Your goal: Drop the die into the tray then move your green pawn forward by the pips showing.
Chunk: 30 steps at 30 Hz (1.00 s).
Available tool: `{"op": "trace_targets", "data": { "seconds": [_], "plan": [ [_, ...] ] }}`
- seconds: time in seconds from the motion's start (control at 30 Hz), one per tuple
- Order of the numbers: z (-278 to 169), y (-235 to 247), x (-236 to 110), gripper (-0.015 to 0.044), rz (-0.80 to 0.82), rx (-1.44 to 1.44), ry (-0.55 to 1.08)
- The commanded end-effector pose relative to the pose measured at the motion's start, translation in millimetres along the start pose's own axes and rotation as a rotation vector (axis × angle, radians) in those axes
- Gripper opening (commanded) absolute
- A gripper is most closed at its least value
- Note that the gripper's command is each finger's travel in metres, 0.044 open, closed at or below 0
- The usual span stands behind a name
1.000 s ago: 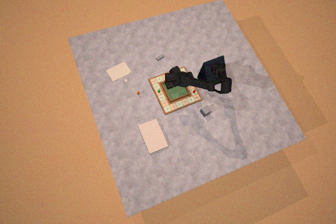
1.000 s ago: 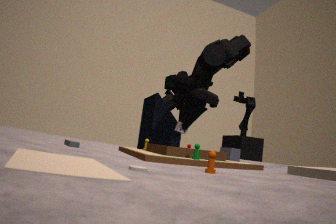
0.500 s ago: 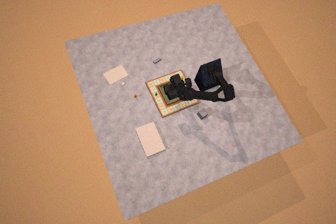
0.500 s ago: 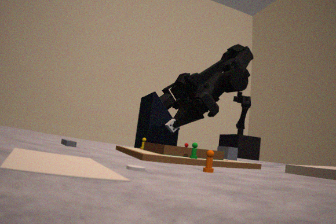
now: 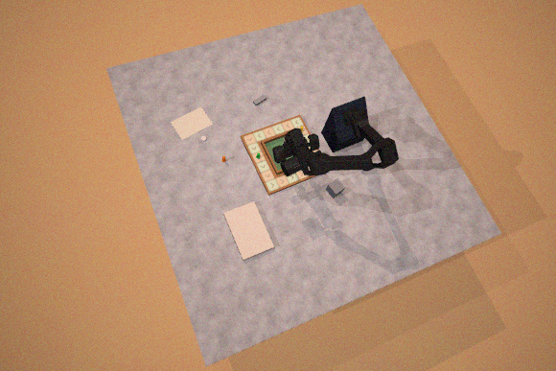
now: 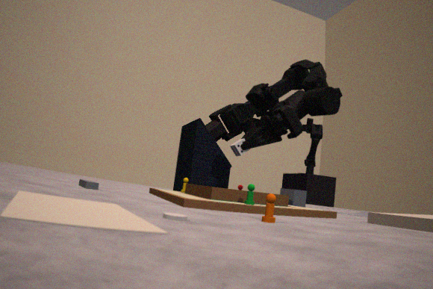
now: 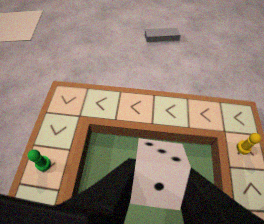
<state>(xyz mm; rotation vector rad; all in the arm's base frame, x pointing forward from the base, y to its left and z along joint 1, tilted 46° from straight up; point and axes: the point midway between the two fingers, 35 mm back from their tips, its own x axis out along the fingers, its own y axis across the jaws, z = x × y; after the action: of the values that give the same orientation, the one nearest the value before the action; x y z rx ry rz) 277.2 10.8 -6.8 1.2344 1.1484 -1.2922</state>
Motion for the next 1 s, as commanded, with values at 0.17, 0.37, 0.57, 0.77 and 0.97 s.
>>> {"op": "trace_targets", "data": {
  "seconds": [0.17,0.37,0.57,0.77,0.97],
  "plan": [
    [1.2,-2.4,-2.7,0.0000,-0.011,0.005,-0.008],
    [0.6,-3.3,-1.1,0.0000,-0.012,0.000,-0.003],
    [0.6,-3.3,-1.1,0.0053,-0.012,0.000,-0.003],
    [0.6,-3.3,-1.1,0.0210,-0.012,0.000,-0.003],
    [30.8,-2.7,-27.9,0.0368,-0.011,0.005,-0.009]
  ]
}}
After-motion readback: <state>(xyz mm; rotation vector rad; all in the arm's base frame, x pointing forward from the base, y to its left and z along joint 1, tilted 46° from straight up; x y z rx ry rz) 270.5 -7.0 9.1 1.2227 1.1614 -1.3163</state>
